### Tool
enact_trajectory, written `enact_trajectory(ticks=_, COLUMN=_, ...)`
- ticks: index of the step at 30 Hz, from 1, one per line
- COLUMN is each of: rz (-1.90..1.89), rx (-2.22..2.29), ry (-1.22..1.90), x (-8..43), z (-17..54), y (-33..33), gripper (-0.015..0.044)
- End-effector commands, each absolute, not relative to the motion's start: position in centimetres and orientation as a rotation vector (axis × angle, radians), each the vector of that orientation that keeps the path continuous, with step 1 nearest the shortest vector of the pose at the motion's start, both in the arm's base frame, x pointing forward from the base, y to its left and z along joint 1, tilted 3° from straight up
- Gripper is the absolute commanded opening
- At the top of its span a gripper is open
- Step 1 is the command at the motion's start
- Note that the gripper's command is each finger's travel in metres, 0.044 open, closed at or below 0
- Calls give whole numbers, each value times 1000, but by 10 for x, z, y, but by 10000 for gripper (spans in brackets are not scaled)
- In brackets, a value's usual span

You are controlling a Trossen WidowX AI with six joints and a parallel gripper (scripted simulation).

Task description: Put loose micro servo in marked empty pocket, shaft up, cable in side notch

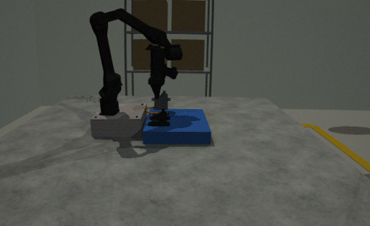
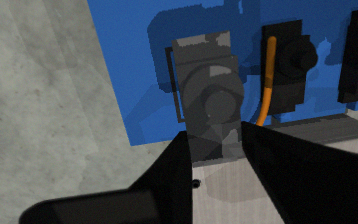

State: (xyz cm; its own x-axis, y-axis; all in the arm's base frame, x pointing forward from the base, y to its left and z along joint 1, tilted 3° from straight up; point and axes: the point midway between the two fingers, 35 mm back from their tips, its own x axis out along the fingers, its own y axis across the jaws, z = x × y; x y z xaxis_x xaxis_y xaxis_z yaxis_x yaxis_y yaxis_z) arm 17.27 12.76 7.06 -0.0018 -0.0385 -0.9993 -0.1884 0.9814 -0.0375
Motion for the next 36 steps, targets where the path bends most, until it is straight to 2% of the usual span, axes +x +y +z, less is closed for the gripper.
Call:
enact_trajectory(ticks=1, rz=117, rx=-174, ry=1573, x=172, z=64, y=127, gripper=0)
enact_trajectory(ticks=36, rz=117, rx=-174, ry=1573, x=172, z=46, y=127, gripper=0)
